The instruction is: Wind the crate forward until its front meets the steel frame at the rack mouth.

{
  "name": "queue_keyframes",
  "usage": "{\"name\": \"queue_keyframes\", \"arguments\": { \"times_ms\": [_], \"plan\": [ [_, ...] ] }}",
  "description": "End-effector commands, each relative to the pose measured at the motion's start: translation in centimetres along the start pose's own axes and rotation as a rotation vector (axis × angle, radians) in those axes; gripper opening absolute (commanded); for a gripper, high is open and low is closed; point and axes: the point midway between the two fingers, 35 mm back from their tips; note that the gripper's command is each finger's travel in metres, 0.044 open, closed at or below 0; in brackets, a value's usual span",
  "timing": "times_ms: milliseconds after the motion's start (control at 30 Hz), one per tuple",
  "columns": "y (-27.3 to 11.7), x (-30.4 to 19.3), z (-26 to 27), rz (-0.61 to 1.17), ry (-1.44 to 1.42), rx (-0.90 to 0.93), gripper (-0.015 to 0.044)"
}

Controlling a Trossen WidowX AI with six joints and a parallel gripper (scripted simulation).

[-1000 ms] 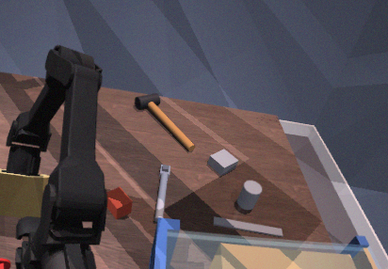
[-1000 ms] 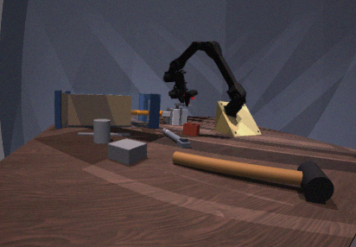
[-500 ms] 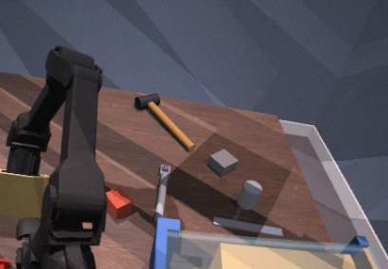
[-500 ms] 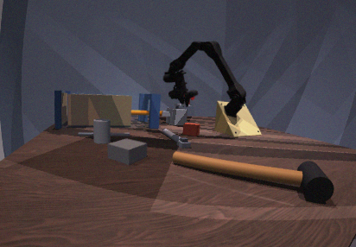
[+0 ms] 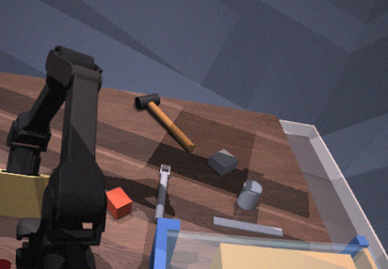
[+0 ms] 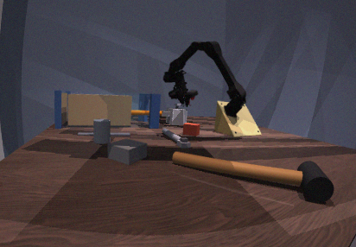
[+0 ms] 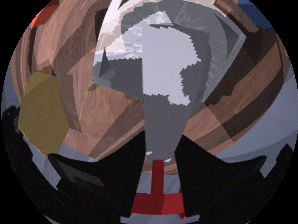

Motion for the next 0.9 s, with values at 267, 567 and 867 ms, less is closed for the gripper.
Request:
{"name": "queue_keyframes", "arguments": {
  "times_ms": [267,567,867],
  "plan": [
    [0.2,0.1,-0.03,0.0,0.006,0.002,0.0],
    [0.38,0.2,0.45,-0.001,0.078,0.034,0.0],
    [0.9,0.43,0.45,-0.002,0.078,0.034,0.0]
  ]
}}
Point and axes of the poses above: the point midway between the two fingers, 35 mm back from their tips, its own y axis out along the fingers, its own z axis across the jaws, x = y × z, and after that the axes turned 1 degree about -y, right-handed
